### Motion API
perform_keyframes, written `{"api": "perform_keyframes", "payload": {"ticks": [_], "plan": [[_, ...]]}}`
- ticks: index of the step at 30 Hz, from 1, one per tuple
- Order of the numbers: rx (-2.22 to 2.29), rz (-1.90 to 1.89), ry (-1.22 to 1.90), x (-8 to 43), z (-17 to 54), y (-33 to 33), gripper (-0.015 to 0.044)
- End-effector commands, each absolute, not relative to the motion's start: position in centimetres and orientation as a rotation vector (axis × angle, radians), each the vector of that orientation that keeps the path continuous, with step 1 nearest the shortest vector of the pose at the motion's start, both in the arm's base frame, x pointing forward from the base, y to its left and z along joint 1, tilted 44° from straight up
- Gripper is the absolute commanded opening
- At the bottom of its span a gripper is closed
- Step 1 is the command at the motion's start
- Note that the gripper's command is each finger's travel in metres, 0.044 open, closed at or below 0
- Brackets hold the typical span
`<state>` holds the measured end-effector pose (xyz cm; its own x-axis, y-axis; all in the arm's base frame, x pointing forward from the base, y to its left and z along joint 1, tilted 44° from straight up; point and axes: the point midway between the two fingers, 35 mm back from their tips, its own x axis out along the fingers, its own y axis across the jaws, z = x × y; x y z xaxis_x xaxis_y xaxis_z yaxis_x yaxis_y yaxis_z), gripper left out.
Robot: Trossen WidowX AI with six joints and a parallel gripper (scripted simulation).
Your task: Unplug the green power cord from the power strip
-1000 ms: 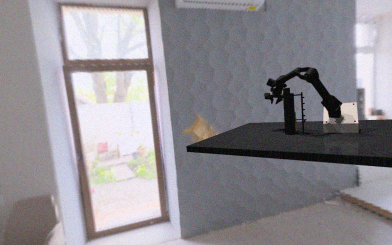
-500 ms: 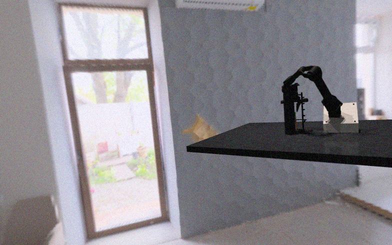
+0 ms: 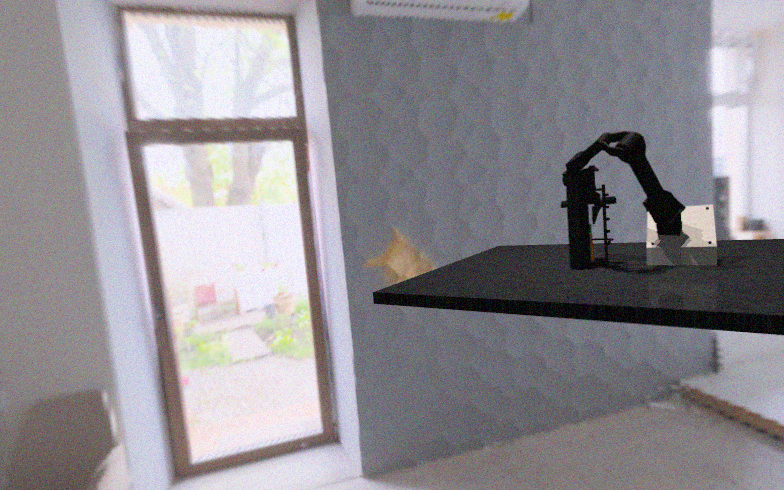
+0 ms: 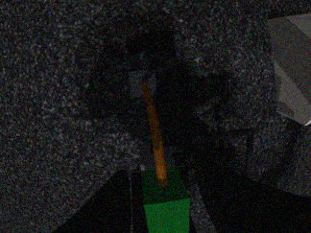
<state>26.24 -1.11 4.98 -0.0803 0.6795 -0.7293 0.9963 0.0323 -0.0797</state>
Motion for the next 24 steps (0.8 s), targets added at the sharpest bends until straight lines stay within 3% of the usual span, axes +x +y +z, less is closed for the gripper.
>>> {"api": "perform_keyframes", "payload": {"ticks": [1, 24], "plan": [[1.7, -0.819, 1.805, 26.3, 5.7, -0.7, 0.016], [1.701, -0.817, 1.807, 26.2, 6.8, 1.3, 0.016]]}}
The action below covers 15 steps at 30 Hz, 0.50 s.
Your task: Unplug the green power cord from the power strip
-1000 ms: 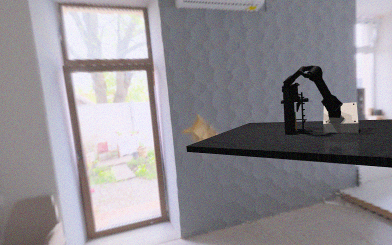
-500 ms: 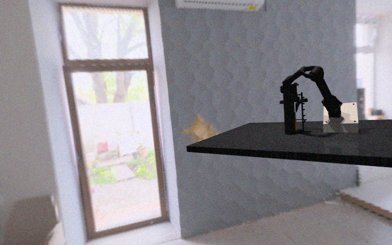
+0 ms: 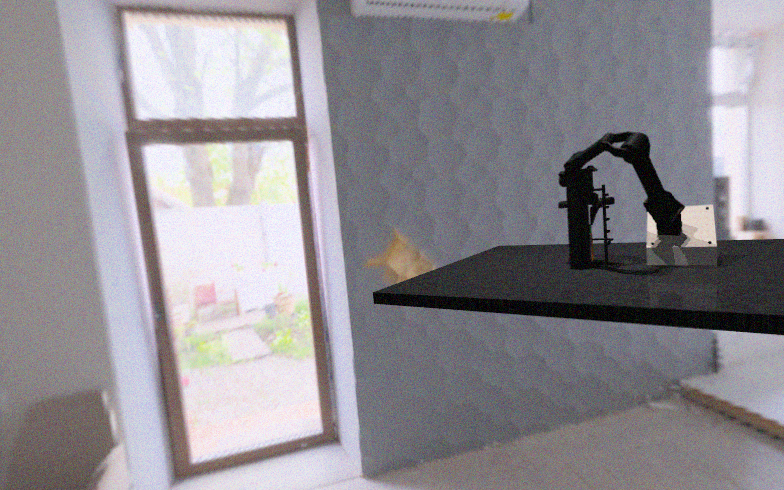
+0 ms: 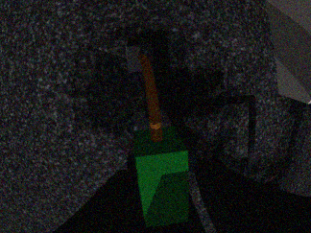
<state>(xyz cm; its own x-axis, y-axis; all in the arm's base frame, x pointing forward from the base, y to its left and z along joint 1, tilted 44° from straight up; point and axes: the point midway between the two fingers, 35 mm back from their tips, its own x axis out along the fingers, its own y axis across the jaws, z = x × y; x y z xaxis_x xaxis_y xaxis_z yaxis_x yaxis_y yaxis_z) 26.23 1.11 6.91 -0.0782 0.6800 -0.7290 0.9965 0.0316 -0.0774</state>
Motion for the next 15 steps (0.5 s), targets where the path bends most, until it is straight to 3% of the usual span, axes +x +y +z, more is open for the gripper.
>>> {"api": "perform_keyframes", "payload": {"ticks": [1, 6, 10, 15], "plan": [[1.701, -0.817, 1.807, 26.18, 6.73, 1.43, 0.016], [1.701, -0.817, 1.807, 26.13, 6.32, 1.83, 0.016], [1.695, -0.816, 1.809, 26.22, 6.48, 1.63, 0.0055], [1.695, -0.816, 1.809, 26.22, 6.48, 1.63, 0.0022]]}}
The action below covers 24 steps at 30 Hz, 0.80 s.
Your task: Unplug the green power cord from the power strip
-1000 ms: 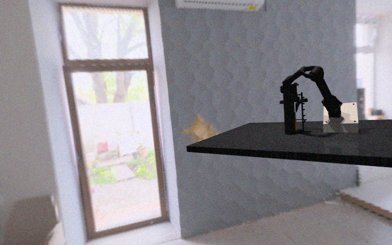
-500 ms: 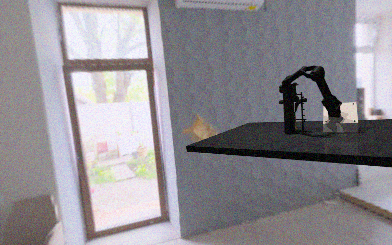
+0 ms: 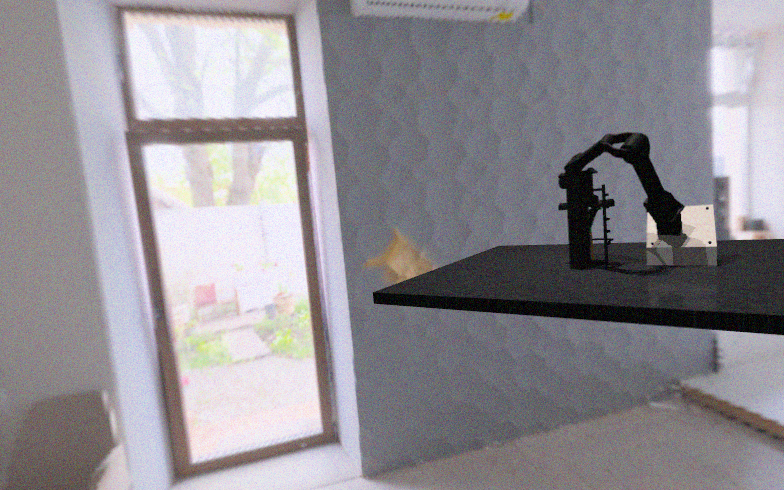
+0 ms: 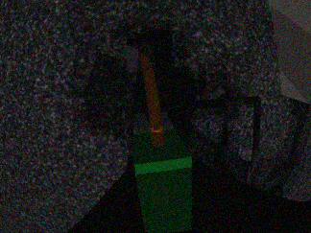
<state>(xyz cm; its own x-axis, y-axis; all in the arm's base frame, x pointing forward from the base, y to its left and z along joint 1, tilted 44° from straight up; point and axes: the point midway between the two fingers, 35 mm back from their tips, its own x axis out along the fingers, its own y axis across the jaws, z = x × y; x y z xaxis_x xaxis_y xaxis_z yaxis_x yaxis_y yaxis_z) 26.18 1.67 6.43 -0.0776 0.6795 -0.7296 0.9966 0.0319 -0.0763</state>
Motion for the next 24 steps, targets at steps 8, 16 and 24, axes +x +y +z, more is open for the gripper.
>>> {"api": "perform_keyframes", "payload": {"ticks": [8, 16, 24], "plan": [[1.695, -0.816, 1.808, 26.3, 6.2, 1.3, 0.0], [1.695, -0.818, 1.805, 26.4, 5.3, 0.3, 0.0], [1.695, -0.82, 1.803, 26.4, 4.5, -0.7, 0.0]]}}
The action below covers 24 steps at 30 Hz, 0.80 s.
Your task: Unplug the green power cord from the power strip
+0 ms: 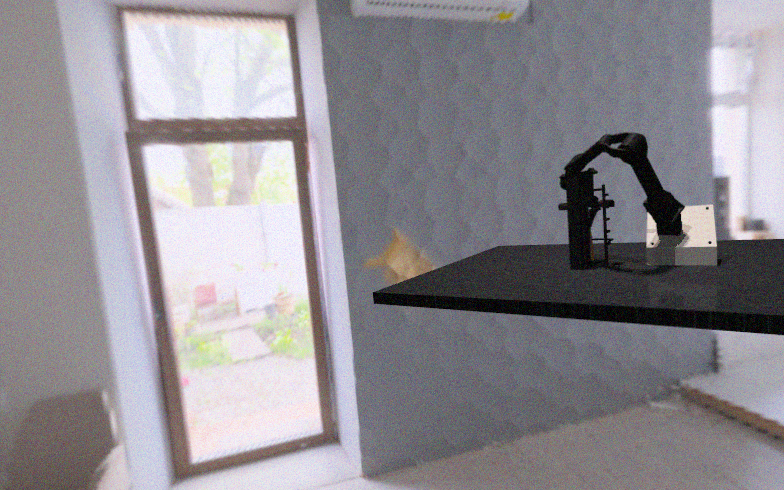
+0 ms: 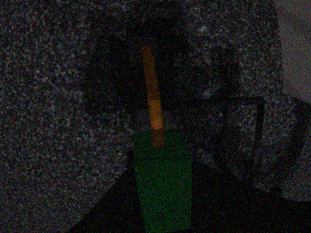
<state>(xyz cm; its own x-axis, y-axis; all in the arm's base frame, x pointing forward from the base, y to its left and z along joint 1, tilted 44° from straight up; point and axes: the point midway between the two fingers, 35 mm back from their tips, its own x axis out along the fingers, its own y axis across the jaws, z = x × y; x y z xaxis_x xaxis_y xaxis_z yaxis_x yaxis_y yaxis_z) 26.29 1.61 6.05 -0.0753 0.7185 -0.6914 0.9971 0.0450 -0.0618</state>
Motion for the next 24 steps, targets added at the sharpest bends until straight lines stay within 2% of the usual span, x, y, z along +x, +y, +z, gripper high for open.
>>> {"api": "perform_keyframes", "payload": {"ticks": [1, 21, 22, 24], "plan": [[1.695, -0.82, 1.803, 26.4, 4.4, -0.8, 0.0], [1.697, -0.821, 1.802, 25.8, 2.5, -3.5, 0.0], [1.687, -0.777, 1.829, 26.0, 3.6, -1.4, 0.0026], [1.687, -0.777, 1.829, 26.0, 3.6, -1.4, 0.0079]]}}
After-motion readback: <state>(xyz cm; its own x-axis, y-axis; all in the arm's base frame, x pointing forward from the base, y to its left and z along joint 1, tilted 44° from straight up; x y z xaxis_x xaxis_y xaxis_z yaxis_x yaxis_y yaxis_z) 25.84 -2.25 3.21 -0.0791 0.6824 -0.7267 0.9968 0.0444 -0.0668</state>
